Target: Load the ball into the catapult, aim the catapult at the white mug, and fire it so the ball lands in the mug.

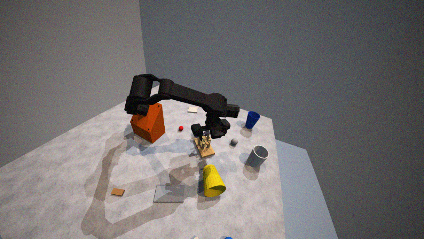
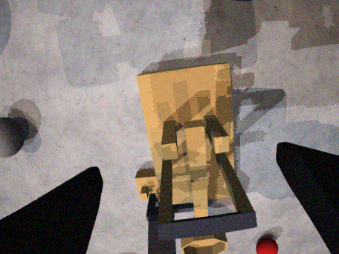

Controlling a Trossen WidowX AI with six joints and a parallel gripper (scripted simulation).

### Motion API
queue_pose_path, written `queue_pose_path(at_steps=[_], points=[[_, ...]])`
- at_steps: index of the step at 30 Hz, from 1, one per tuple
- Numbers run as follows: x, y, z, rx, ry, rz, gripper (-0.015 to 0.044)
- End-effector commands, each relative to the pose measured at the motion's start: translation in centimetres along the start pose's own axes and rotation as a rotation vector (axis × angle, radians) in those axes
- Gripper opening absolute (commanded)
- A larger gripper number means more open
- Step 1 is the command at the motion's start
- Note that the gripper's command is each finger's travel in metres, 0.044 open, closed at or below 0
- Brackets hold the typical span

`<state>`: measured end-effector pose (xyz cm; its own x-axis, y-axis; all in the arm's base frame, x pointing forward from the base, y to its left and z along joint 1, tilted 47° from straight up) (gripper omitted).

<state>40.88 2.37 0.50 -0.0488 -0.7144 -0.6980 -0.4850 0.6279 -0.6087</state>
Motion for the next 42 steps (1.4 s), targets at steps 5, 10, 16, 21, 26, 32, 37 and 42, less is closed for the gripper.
queue_pose_path(at_steps=[5,10,16,21,26,32,37,42], points=[[2.5,0.1,-0.5,-0.011,0.024,0.002,0.044],[3.2,0.1,-0.5,-0.011,0.024,0.002,0.044],[4.2,0.1,-0.5,-0.011,0.024,0.001,0.044],[5.0,0.1,-0.5,-0.011,0.024,0.001,0.044],[5.8,0.1,-0.5,-0.012,0.025,0.001,0.044],[6.8,0.1,-0.6,-0.012,0.025,0.0,0.044],[7.6,0.1,-0.7,-0.012,0.026,-0.001,0.044],[7.5,-0.1,-0.5,-0.001,0.022,0.004,0.0387]])
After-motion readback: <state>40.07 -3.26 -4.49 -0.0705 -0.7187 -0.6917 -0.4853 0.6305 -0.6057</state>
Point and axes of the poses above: the point midway between the two fingers, 35 mm back from their tips, its own x axis out along the fingers, its own z axis across the jaws, y = z × x, the point moved 7 cm from there along -x, back along the fingers, and after that the axes turned 13 degrees about x, right-handed, at the moved point
